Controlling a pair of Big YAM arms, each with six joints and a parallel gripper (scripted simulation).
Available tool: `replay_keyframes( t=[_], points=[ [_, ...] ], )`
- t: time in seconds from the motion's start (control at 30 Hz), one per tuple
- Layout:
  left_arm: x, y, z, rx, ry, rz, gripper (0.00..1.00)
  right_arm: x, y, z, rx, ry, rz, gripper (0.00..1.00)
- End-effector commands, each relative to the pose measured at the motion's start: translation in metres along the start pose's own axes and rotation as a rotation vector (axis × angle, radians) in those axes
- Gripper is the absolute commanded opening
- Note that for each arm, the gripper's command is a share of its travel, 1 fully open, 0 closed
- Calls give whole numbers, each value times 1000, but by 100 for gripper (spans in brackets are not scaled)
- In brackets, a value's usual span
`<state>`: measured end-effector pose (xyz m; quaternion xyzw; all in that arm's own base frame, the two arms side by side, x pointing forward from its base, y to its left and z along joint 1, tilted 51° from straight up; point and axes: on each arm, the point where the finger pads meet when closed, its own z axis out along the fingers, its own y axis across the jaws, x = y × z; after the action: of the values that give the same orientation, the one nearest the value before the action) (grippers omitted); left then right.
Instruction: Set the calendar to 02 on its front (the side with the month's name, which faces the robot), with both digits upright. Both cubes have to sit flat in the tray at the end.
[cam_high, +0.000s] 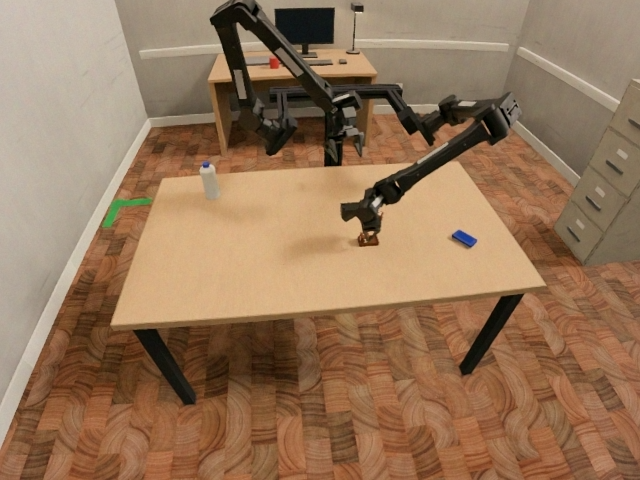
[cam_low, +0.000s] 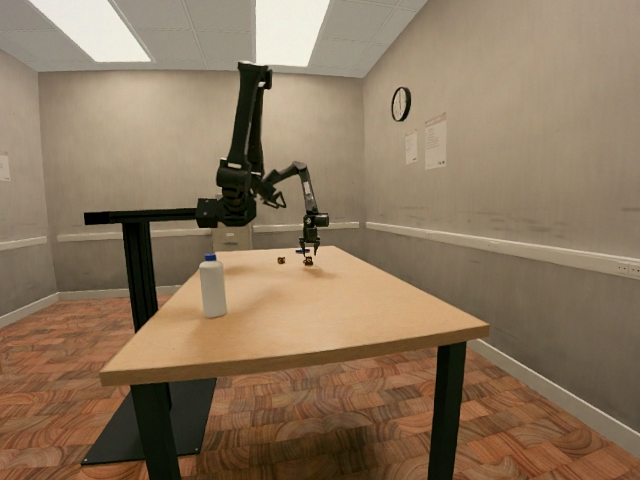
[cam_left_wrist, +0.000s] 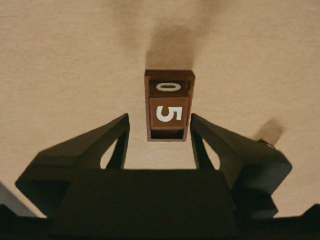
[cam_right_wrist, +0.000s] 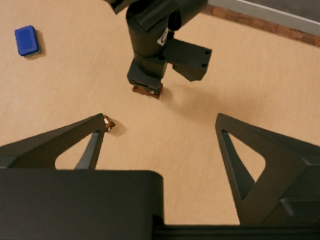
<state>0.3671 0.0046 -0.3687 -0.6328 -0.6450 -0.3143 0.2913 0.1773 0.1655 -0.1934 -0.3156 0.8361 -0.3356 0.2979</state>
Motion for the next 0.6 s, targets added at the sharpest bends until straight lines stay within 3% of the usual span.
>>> replay_keyframes(
  t=[0.0,0.07,0.1,0.17,0.4,0.5,0.53,0.57],
  points=[
    [-4,-1,-18,-15,-3,8,55,-10,9,0,-7,-10,32,100],
    [-3,1,-23,-18,-4,4,55,-10,9,0,-7,-10,32,100],
    [-2,-5,-23,-15,-2,8,64,-10,9,0,-7,-10,32,100],
    [-2,-11,-32,-15,-2,7,64,-10,9,0,-7,-10,32,100],
    [-13,14,-94,-47,-29,-34,64,-10,9,0,-7,-10,32,100],
    [-16,5,-87,-35,-20,-21,64,-10,9,0,-7,-10,32,100],
    [-10,1,-68,0,-10,-28,64,-10,9,0,-7,-10,32,100],
    [-8,-6,-63,7,-1,-18,64,-10,9,0,-7,-10,32,100]
  ],
)
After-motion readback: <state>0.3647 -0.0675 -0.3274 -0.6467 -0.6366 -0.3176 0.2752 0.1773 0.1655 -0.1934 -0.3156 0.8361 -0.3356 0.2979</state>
